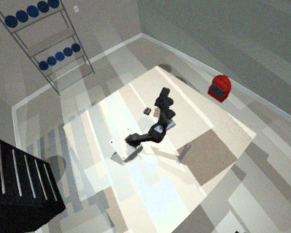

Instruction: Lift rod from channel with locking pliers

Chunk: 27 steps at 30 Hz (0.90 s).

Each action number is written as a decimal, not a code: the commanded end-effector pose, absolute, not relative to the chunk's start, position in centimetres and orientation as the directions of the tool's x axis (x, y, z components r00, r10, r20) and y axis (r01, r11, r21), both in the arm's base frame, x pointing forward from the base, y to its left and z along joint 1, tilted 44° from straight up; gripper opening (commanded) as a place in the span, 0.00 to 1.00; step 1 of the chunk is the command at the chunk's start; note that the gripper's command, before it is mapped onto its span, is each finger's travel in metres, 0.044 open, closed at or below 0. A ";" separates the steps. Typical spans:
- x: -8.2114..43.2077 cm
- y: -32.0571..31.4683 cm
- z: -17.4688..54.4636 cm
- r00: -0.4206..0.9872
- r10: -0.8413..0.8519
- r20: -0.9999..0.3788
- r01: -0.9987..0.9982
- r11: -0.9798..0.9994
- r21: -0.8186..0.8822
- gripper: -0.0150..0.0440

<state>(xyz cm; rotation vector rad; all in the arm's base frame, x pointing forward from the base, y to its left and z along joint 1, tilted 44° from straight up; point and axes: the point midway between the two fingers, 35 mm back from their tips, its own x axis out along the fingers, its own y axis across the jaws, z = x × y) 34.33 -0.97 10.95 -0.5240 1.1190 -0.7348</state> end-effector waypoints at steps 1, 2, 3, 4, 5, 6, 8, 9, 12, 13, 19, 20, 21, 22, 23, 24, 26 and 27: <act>34.5 -0.5 11.6 0.279 -0.753 -0.595 0.261 0.656 -0.708 0.41; 34.6 -0.5 11.7 0.285 -0.753 -0.593 0.262 0.656 -0.708 0.41; 34.6 -0.4 11.8 0.290 -0.753 -0.591 0.262 0.656 -0.708 0.41; 34.6 -0.3 11.9 0.295 -0.753 -0.588 0.263 0.656 -0.707 0.41; 34.7 -0.3 12.1 0.300 -0.753 -0.586 0.264 0.656 -0.707 0.41; 34.7 -0.2 12.2 0.306 -0.752 -0.584 0.264 0.656 -0.707 0.41; 34.8 0.0 12.4 0.316 -0.752 -0.579 0.265 0.656 -0.707 0.41; 34.8 0.0 12.5 0.321 -0.751 -0.576 0.266 0.656 -0.707 0.41; 34.9 0.2 12.8 0.336 -0.751 -0.569 0.268 0.655 -0.706 0.41; 34.9 0.3 13.0 0.341 -0.750 -0.566 0.269 0.655 -0.706 0.41; 35.0 0.6 13.5 0.363 -0.748 -0.555 0.272 0.655 -0.705 0.41; 35.0 0.6 13.5 0.363 -0.748 -0.555 0.272 0.655 -0.705 0.41; 35.0 0.6 13.5 0.363 -0.748 -0.555 0.272 0.655 -0.705 0.41; 35.0 0.6 13.5 0.363 -0.748 -0.555 0.272 0.655 -0.705 0.41; 35.0 0.6 13.5 0.363 -0.748 -0.555 0.272 0.655 -0.705 0.41; 35.0 0.6 13.5 0.363 -0.748 -0.555 0.272 0.655 -0.705 0.41; 35.0 0.6 13.5 0.363 -0.748 -0.555 0.272 0.655 -0.705 0.41; 35.0 0.6 13.5 0.363 -0.748 -0.555 0.272 0.655 -0.705 0.41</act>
